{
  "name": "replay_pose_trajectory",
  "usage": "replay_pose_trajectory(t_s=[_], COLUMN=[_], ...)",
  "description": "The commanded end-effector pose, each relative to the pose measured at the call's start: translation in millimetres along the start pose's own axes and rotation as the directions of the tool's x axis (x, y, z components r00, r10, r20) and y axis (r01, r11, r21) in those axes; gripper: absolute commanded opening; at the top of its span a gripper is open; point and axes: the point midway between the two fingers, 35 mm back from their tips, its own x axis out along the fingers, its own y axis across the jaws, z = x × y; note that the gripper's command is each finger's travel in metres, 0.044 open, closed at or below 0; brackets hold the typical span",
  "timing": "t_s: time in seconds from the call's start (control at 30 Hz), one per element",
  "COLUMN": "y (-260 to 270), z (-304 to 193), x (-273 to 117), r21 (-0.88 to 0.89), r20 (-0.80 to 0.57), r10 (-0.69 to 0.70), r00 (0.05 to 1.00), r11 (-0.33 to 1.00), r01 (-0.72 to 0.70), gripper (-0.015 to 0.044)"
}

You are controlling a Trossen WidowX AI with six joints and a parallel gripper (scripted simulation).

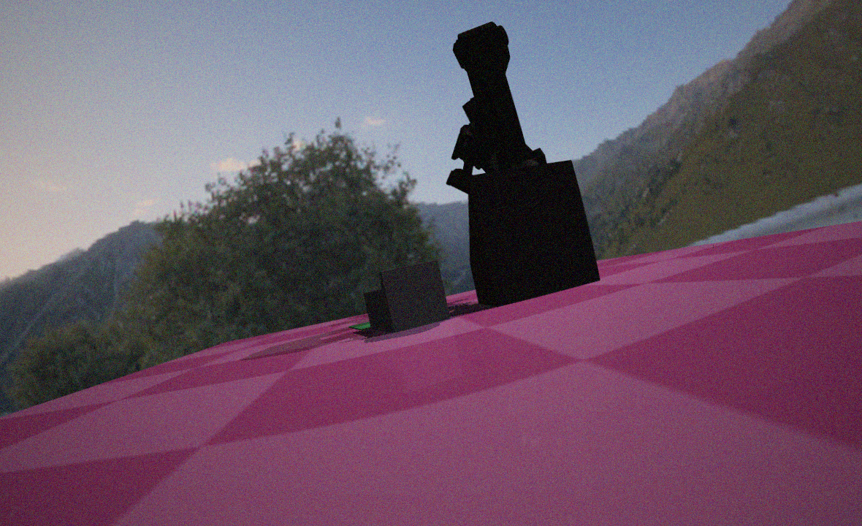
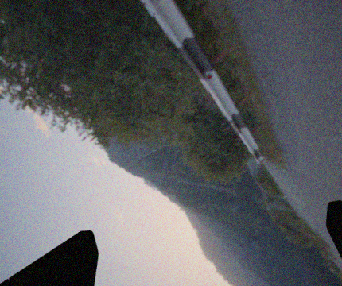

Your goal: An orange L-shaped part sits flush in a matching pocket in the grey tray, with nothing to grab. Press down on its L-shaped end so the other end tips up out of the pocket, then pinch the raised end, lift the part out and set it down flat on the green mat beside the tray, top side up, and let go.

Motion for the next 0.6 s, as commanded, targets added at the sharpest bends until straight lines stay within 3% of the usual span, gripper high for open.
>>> replay_pose_trajectory(t_s=[0.0,0.23,0.43,0.57], y=[-0.6,-34.6,-104.1,-148.8], z=[0.9,20.6,15.5,-4.9], x=[1.0,29.6,57.0,58.8], r21=[0.004,0.101,0.107,-0.003], r20=[0.002,0.034,-0.001,-0.059], r10=[-0.004,-0.167,-0.446,-0.603], r00=[1.0,0.985,0.895,0.795], r11=[1.0,0.981,0.89,0.797], r01=[0.004,0.163,0.444,0.604], gripper=[0.0374,0.019,0.018,0.018])
